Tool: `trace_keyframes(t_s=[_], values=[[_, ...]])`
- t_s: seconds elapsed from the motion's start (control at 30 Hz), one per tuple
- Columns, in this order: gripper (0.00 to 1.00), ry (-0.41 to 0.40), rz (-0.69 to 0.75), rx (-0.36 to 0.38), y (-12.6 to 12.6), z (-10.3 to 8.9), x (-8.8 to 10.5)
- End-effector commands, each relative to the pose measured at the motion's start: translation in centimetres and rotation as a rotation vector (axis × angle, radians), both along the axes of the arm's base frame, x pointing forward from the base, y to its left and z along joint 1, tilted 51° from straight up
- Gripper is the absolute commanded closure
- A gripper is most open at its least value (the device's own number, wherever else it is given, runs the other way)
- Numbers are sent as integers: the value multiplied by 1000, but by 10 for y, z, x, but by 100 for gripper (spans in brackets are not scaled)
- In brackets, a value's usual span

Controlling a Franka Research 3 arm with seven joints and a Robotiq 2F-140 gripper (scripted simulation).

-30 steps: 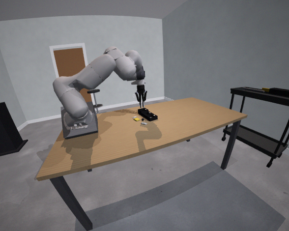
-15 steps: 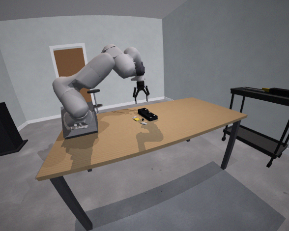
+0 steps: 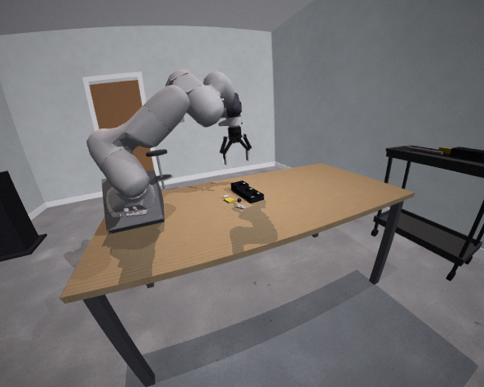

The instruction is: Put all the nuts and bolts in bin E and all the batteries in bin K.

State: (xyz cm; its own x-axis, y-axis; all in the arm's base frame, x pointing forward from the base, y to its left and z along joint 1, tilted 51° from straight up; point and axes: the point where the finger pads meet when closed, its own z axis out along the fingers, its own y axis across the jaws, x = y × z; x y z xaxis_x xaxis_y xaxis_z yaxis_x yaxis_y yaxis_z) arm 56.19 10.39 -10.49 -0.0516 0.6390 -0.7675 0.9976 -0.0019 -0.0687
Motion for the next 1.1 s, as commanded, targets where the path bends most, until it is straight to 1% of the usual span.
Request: trace_keyframes(t_s=[0.0, 0.07, 0.2, 1.07], values=[[0, 16, 0, -9, 10, 12, -3], [0, 16, 0, -9, 16, 17, -2], [0, 16, 0, -9, 21, 21, -2], [0, 16, 0, -9, 21, 21, -2]])
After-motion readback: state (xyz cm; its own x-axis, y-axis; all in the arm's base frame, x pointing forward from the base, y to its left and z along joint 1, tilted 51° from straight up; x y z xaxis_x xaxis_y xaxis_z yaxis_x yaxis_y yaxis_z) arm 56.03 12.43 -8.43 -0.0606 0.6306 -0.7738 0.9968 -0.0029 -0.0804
